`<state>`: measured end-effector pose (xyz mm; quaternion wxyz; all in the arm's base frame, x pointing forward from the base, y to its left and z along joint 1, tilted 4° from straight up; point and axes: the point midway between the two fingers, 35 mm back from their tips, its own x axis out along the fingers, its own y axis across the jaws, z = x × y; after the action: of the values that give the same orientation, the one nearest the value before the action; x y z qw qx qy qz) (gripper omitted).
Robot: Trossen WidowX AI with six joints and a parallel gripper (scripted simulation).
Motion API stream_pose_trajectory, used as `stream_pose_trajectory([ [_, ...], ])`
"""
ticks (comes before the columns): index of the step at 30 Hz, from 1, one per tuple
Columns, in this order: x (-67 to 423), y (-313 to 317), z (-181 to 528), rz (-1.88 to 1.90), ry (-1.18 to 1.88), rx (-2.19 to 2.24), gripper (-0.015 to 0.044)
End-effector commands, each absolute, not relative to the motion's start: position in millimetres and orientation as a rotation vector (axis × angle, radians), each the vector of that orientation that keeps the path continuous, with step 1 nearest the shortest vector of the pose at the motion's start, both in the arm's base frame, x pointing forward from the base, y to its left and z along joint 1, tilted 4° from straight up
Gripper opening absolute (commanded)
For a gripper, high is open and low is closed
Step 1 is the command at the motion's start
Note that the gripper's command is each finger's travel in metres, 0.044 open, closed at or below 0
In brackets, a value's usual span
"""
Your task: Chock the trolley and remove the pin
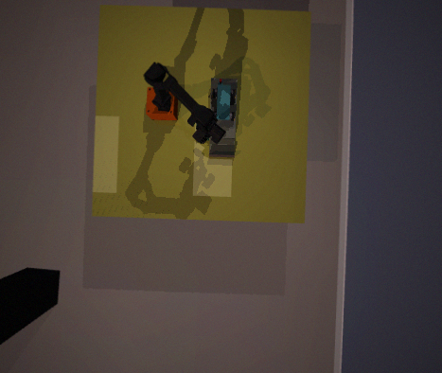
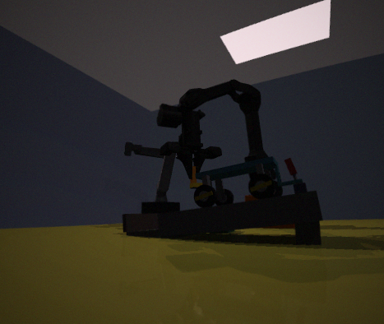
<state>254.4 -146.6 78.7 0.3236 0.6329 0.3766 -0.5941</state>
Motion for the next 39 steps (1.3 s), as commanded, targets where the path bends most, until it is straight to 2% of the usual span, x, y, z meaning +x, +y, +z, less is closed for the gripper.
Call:
stream_pose_trajectory([
  [1,256,-147,79,-1.654,0.912,1.762,0.0000],
  [22,256,-150,79,-2.182,0.348,2.239,0.0000],
  [30,257,-150,79,-2.200,0.322,2.254,0.0000],
  [39,281,-150,74,-2.244,0.250,2.299,0.0000],
])
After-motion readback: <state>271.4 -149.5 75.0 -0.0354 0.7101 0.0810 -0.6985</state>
